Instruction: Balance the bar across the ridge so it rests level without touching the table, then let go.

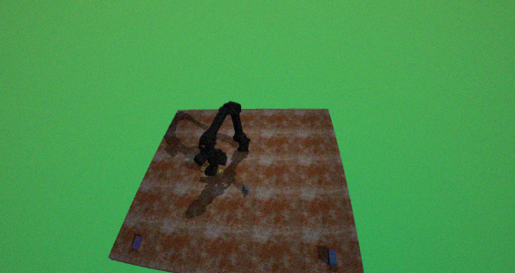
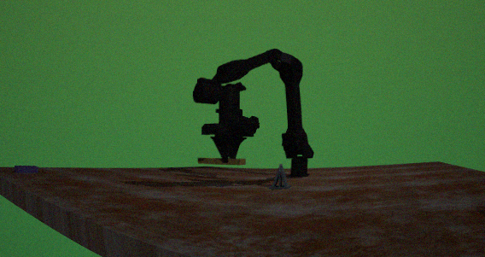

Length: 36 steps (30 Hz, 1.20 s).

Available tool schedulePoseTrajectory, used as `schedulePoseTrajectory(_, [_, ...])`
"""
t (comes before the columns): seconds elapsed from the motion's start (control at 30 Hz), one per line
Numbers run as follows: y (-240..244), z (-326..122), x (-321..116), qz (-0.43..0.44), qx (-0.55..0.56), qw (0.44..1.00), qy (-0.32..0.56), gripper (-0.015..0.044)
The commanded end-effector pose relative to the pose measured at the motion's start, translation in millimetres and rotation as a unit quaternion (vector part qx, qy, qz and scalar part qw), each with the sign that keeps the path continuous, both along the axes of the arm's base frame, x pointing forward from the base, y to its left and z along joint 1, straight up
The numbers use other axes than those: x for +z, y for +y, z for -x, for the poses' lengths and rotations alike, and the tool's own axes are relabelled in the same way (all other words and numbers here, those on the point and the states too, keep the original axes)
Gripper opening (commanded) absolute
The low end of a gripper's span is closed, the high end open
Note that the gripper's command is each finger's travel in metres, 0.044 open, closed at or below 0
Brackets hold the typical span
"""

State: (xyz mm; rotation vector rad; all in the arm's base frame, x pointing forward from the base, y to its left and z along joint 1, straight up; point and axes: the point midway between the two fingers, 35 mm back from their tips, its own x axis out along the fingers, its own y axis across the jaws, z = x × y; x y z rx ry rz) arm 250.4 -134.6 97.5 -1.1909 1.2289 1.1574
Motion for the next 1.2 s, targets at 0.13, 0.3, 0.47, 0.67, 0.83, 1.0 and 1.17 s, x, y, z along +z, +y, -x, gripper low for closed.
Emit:
schedulePoseTrajectory(0.13, [0.1,-0.8,22.3,0.001,0.001,1.0,-0.005,0.0])
schedulePoseTrajectory(0.3, [1.0,0.6,35.1,0.001,0.002,1.0,-0.005,0.0])
schedulePoseTrajectory(0.47, [2.1,2.6,48.0,0.001,0.002,1.0,-0.005,0.0])
schedulePoseTrajectory(0.67, [4.5,2.7,56.7,0.0,0.003,1.0,-0.005,0.0])
schedulePoseTrajectory(0.83, [15.4,-8.9,57.7,0.0,0.011,1.0,-0.006,0.0])
schedulePoseTrajectory(1.0, [27.7,-20.4,58.7,-0.001,0.02,1.0,-0.006,0.0])
schedulePoseTrajectory(1.17, [40.9,-31.2,59.5,-0.001,0.028,1.0,-0.006,0.0])
